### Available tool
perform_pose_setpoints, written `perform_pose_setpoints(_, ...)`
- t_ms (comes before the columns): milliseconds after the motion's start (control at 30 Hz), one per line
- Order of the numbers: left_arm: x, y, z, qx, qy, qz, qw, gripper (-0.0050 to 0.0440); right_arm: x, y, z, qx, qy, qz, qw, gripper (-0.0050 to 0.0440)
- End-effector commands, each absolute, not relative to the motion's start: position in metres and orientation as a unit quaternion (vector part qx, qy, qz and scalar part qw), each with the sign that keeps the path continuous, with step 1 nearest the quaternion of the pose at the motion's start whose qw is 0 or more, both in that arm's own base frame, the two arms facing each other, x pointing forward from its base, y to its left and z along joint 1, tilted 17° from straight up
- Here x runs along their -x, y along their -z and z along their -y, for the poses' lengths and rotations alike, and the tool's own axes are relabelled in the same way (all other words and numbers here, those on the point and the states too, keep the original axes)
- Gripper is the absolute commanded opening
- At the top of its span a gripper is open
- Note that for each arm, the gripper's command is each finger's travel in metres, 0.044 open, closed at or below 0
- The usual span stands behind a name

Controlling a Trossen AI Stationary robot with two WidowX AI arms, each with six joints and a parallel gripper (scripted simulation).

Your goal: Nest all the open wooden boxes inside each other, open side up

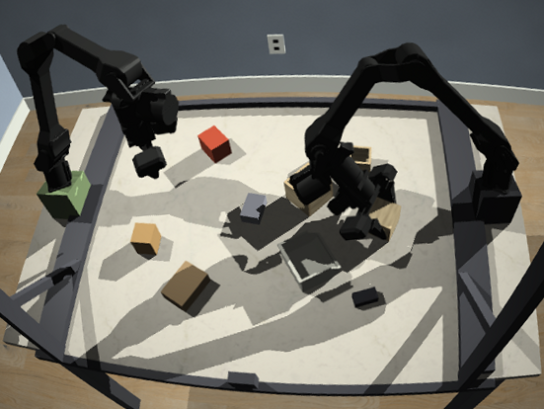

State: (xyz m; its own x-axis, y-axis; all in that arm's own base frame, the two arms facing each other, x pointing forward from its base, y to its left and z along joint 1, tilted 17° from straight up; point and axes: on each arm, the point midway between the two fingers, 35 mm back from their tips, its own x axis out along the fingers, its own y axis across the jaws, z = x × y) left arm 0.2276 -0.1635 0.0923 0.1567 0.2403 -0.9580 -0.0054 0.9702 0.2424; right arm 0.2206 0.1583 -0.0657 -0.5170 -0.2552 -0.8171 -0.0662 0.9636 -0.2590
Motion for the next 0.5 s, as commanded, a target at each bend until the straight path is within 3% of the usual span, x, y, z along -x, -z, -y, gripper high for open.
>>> perform_pose_setpoints(0,-0.23,-0.097,0.166,-0.089,-0.077,-0.64,0.759,0.04,-0.225,0.062,-0.161,0.091,0.092,-0.861,0.492,0.0259)
perform_pose_setpoints(67,-0.23,-0.097,0.166,-0.089,-0.077,-0.64,0.759,0.04,-0.225,0.062,-0.161,0.091,0.092,-0.861,0.492,0.0259)
perform_pose_setpoints(167,-0.23,-0.097,0.166,-0.089,-0.077,-0.64,0.759,0.04,-0.225,0.062,-0.161,0.091,0.092,-0.861,0.492,0.0187)
perform_pose_setpoints(233,-0.23,-0.097,0.166,-0.089,-0.077,-0.64,0.759,0.04,-0.225,0.062,-0.161,0.091,0.092,-0.861,0.492,0.0187)
perform_pose_setpoints(467,-0.23,-0.097,0.166,-0.089,-0.077,-0.64,0.759,0.04,-0.218,0.051,-0.163,0.095,0.086,-0.826,0.549,0.0019)
